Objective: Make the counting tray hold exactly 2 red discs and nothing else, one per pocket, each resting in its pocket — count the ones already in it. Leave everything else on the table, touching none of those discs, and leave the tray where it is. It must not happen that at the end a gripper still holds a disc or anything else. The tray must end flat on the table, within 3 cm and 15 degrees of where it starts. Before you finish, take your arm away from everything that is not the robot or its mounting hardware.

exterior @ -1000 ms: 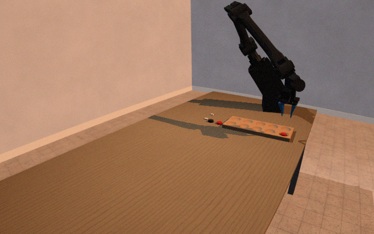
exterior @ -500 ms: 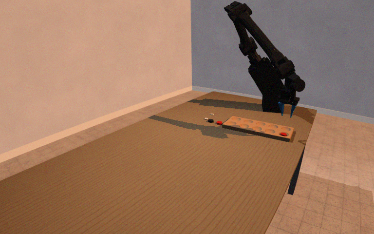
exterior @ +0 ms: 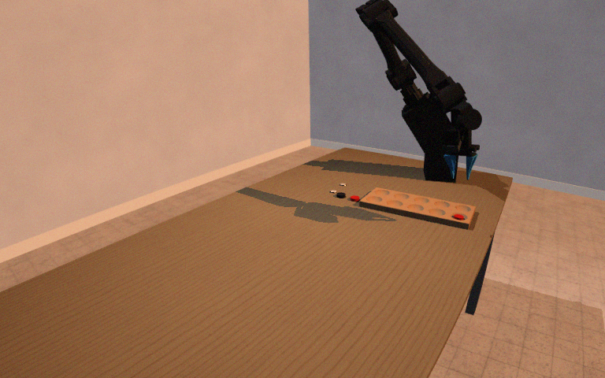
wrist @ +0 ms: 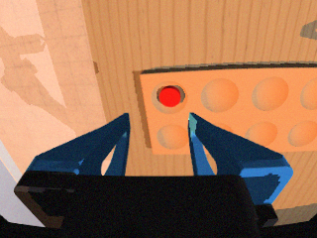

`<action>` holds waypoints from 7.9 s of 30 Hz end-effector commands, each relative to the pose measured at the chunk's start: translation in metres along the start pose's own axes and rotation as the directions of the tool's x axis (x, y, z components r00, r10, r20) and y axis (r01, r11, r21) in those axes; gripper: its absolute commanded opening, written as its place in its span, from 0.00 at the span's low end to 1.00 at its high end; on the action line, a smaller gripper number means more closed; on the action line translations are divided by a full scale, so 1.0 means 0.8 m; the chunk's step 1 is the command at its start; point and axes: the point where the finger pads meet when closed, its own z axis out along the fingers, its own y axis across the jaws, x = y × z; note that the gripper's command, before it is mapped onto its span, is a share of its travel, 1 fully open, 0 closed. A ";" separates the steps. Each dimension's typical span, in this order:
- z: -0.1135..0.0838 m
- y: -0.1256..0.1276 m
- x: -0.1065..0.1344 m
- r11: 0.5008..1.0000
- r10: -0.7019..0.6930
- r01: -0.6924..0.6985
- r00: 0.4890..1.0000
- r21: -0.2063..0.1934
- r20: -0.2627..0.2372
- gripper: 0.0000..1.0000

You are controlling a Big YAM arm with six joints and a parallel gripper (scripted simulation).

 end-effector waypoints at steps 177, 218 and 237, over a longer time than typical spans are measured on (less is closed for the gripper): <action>-0.024 -0.468 -0.035 0.154 -0.985 0.986 0.158 0.069 -0.068 0.45; 0.020 -0.477 0.009 -0.038 -0.992 0.998 -0.045 -0.056 -0.120 0.45; 0.038 -0.480 0.006 -0.037 -0.992 0.998 -0.042 -0.051 -0.120 0.45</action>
